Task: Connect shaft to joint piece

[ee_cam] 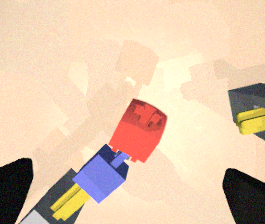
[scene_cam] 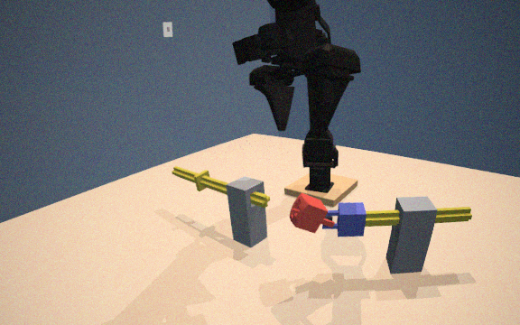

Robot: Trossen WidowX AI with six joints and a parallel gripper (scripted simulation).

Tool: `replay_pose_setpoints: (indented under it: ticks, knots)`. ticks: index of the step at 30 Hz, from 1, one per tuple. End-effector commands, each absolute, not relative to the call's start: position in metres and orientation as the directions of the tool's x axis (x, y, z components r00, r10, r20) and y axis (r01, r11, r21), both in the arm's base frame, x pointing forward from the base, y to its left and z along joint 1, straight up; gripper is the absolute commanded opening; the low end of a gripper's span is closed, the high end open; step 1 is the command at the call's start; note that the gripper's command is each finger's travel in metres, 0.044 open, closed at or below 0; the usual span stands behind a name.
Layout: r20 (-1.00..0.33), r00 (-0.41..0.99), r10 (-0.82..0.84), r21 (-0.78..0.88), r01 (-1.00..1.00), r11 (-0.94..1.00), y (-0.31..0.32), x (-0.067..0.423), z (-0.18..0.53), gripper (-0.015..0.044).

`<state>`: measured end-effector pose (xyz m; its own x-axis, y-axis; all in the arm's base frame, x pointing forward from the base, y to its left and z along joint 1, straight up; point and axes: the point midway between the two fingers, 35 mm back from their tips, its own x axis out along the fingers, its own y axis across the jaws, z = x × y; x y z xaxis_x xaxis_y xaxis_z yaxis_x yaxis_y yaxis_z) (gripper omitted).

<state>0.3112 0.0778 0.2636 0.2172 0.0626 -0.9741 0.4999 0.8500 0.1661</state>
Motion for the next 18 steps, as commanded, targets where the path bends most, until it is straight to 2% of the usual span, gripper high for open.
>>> replay_pose_setpoints:
  ticks: [1, 8, 13, 18]
  knots:
    - [-0.973, 0.221, 0.060, 0.162, 0.478, 0.863, 0.077, 0.309, 0.269, 0.0440]
    - [-0.985, 0.162, 0.054, 0.129, 0.502, 0.855, 0.022, 0.356, 0.243, 0.0440]
    - [-0.986, 0.160, 0.052, 0.127, 0.506, 0.853, 0.020, 0.357, 0.242, 0.0440]
    - [-0.988, 0.154, -0.003, 0.091, 0.593, 0.800, 0.022, 0.357, 0.234, 0.0440]
